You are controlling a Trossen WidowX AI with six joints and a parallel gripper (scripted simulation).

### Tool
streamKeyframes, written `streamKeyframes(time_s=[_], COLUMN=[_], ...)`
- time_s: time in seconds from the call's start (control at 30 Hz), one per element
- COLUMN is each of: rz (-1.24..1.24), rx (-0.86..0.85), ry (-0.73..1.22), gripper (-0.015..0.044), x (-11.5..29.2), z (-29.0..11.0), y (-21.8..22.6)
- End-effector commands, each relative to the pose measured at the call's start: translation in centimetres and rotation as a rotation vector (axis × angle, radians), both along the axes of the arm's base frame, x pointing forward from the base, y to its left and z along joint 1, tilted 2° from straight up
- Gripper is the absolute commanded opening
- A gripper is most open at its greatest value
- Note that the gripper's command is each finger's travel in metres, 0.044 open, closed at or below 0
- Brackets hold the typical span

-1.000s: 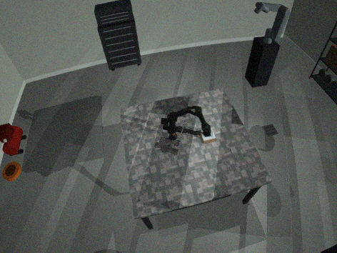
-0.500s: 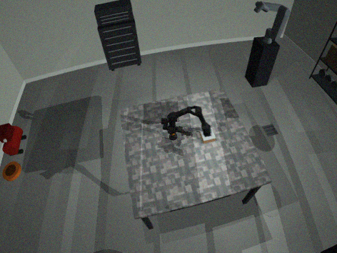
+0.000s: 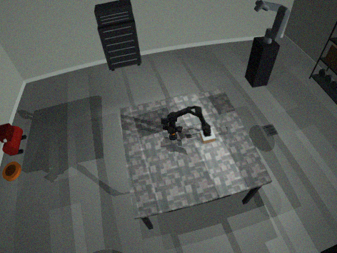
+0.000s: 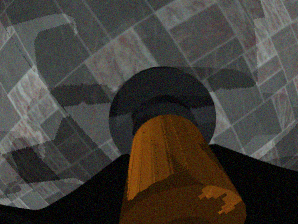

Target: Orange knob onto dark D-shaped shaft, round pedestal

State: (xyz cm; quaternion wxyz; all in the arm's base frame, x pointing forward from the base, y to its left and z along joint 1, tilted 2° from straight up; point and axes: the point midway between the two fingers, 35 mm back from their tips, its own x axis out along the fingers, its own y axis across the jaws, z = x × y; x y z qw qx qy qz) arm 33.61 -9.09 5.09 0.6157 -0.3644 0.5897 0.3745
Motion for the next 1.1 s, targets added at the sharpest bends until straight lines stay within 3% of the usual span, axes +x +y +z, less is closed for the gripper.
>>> streamKeyframes(time_s=[0.0,0.27,1.07], rz=[0.006,0.216,0.216], rx=[0.000,-0.005,-0.005], ry=[-0.003,-0.009,-0.009], gripper=[0.0000,0.0000,0.0000], x=[0.07,-0.01,0.06], z=[0.36,0.02,-0.39], y=[-0.01,0.00,0.01])
